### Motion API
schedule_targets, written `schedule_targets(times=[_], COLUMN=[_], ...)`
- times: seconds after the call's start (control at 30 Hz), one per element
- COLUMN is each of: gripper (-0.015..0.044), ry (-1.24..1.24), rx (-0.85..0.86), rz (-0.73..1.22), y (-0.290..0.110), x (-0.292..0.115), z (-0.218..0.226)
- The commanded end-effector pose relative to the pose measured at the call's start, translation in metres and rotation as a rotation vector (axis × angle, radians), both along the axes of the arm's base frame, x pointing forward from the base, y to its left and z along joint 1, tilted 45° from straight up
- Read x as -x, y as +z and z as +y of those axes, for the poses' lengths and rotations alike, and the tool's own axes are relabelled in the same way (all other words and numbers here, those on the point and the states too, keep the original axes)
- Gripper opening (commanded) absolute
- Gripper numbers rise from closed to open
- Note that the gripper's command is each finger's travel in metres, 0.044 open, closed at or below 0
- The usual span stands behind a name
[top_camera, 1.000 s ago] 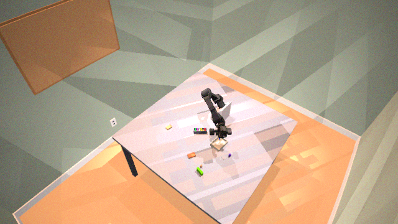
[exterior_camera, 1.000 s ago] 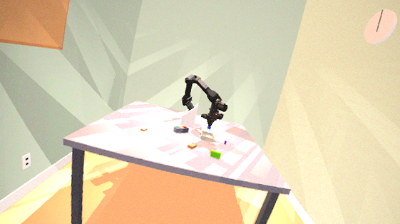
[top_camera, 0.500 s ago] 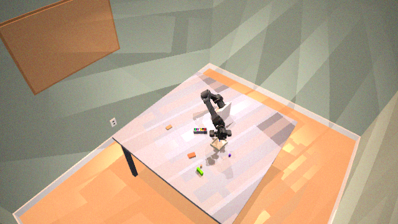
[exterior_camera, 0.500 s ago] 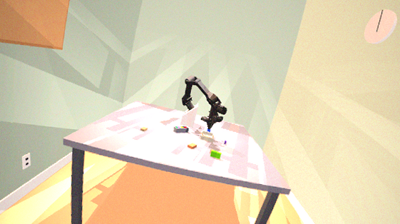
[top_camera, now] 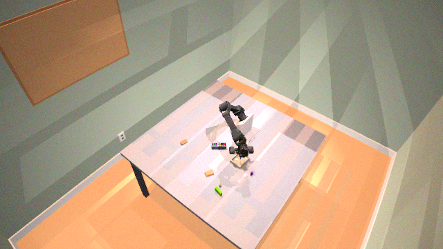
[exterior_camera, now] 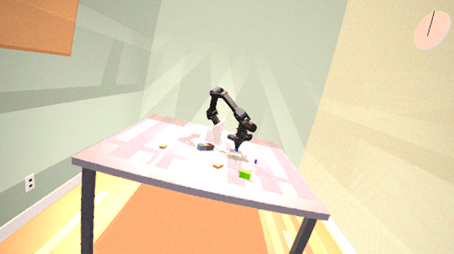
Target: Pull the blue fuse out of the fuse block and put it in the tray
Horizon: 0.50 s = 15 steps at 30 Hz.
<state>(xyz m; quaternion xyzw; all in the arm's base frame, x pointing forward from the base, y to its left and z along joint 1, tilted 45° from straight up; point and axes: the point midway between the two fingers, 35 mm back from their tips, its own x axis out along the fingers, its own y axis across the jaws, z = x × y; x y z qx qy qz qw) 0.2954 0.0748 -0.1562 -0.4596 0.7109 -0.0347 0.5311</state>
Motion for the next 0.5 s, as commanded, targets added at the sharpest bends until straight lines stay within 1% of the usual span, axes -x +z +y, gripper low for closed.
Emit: schedule_targets(times=[0.0, 0.33, 0.37, 0.47], gripper=[0.0053, 0.0315, 0.0330, 0.0330], ry=[0.000, 0.000, 0.001, 0.005], rx=[0.000, 0.000, 0.000, 0.005], rz=[0.000, 0.000, 0.000, 0.006], y=[0.000, 0.000, 0.002, 0.024], x=[0.000, 0.000, 0.000, 0.000], z=[0.000, 0.000, 0.002, 0.024])
